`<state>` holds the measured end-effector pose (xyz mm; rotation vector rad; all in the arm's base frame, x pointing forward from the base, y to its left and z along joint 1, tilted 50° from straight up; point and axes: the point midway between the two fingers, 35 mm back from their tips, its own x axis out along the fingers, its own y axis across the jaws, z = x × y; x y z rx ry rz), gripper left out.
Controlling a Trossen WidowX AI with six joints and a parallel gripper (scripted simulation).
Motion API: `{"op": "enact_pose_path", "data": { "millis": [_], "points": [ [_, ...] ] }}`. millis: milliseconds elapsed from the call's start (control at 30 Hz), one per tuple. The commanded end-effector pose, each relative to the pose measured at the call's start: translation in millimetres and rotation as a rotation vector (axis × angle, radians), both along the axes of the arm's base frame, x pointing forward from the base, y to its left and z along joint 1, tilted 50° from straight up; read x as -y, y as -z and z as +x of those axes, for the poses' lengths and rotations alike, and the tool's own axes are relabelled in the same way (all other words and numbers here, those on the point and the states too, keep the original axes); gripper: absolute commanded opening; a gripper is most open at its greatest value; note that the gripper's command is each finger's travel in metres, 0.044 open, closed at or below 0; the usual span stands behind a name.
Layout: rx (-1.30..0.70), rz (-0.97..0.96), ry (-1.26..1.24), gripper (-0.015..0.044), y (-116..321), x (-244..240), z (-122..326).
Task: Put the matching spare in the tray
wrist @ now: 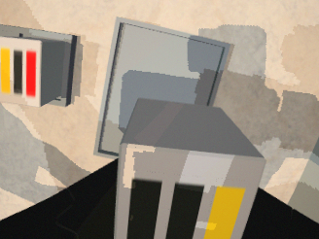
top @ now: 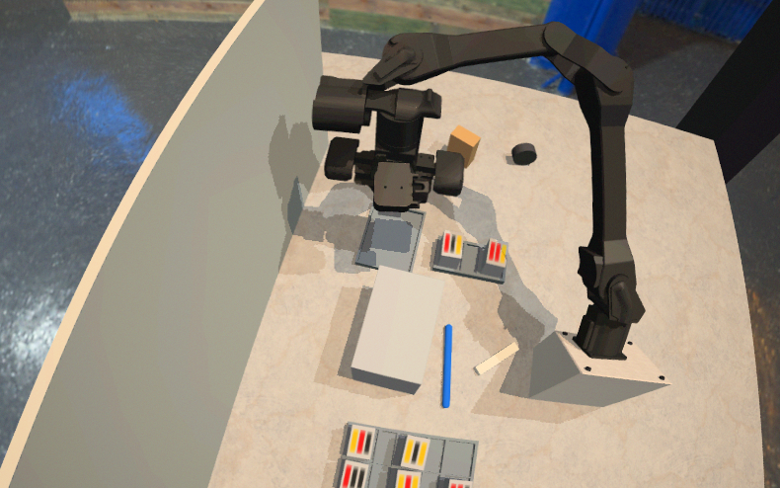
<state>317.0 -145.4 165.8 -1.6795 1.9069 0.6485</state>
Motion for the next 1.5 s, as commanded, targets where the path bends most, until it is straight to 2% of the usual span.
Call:
{"op": "enact_pose_path", "data": {
  "millis": [0,1467],
  "points": [
    [-0.005,-0.001,-0.004,0.0000,3,3,0],
    [-0.003,0.001,-0.005,0.0000,30,35,-2]
  ]
}}
